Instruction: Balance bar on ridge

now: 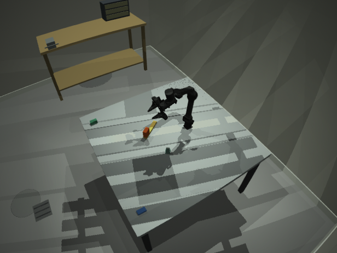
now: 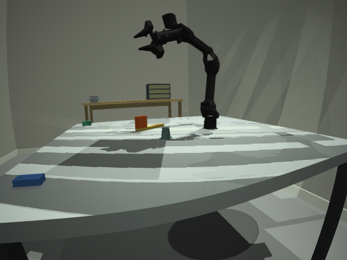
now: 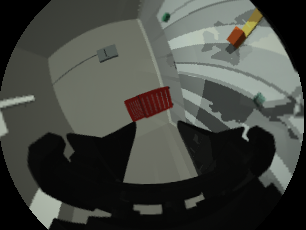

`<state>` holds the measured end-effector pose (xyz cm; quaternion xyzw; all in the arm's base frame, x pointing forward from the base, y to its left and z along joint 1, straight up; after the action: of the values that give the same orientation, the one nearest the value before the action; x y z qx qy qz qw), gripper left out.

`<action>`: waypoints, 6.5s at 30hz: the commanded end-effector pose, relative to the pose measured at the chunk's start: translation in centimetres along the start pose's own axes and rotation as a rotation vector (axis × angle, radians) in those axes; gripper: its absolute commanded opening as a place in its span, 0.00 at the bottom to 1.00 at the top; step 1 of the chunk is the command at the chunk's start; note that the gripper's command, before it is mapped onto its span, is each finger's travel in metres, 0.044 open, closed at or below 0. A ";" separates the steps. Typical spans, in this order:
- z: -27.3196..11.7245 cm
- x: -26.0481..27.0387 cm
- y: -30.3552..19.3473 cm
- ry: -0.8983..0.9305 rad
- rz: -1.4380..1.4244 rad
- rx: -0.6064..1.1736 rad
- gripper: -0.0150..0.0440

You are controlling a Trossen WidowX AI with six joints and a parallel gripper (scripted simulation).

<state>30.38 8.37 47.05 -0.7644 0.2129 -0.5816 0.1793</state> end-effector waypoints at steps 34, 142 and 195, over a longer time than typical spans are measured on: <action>7.9 -3.5 21.3 -0.581 0.299 -0.777 0.79; 9.3 -11.5 33.8 -0.795 0.555 -1.026 0.25; 8.5 -13.2 20.8 -0.859 0.462 -0.963 0.25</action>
<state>33.28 -2.75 23.13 -0.8559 0.5169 -0.0120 0.0042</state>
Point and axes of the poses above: the point midway between the two fingers, 35 mm back from their tips, its own z axis out along the fingers, its own x axis across the jaws, y = z × x, the point moved 8 cm from there along -z, back along the fingers, and after that the axes turned 15 degrees about z, right-handed, at the moved point
